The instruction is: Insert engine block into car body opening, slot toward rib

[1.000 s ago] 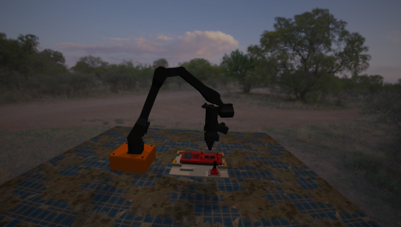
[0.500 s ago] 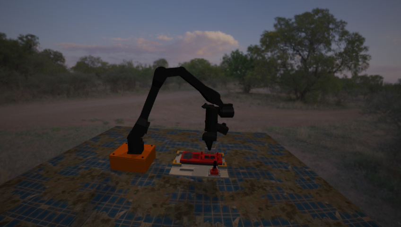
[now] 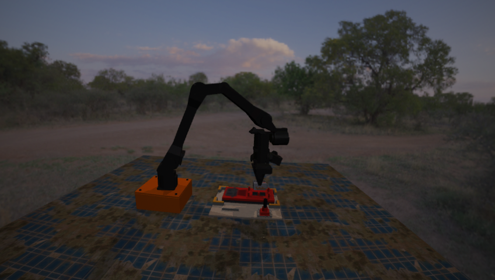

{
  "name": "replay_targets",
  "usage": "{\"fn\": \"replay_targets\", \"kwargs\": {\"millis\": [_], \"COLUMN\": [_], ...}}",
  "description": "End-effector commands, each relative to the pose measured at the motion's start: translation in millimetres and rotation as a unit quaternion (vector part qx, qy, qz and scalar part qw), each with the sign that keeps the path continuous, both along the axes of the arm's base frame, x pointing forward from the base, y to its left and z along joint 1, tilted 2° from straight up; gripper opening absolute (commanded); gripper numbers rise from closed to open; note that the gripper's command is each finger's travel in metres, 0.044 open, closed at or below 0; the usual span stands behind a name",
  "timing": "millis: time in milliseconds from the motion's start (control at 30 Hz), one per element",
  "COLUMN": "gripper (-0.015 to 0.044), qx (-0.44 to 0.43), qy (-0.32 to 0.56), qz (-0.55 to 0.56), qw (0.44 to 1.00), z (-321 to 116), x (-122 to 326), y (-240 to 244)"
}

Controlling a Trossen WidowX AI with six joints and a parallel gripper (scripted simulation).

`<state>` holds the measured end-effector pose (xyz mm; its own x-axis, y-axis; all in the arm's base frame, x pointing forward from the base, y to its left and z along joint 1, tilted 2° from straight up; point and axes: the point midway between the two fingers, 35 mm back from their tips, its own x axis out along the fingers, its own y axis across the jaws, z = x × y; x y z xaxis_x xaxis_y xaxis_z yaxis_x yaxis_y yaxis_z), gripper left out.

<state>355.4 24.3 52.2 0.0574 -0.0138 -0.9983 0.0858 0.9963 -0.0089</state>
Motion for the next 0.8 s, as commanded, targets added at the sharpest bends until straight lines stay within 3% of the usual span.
{"fn": "replay_targets", "kwargs": {"millis": [0,233,500,767], "gripper": [0.0158,0.0158,0.0158,0.0158], "qx": [-0.001,0.005,0.004,-0.002], "qy": [0.001,0.0,0.0,0.002], "qz": [-0.022,-0.132,-0.111,0.004], "qw": [1.0,0.991,0.994,1.0], "z": [-1.3,-1.3,-1.2,-1.2], "x": [0.1,0.2,0.2,0.2], "y": [-0.8,-0.7,-0.5,-0.7]}}
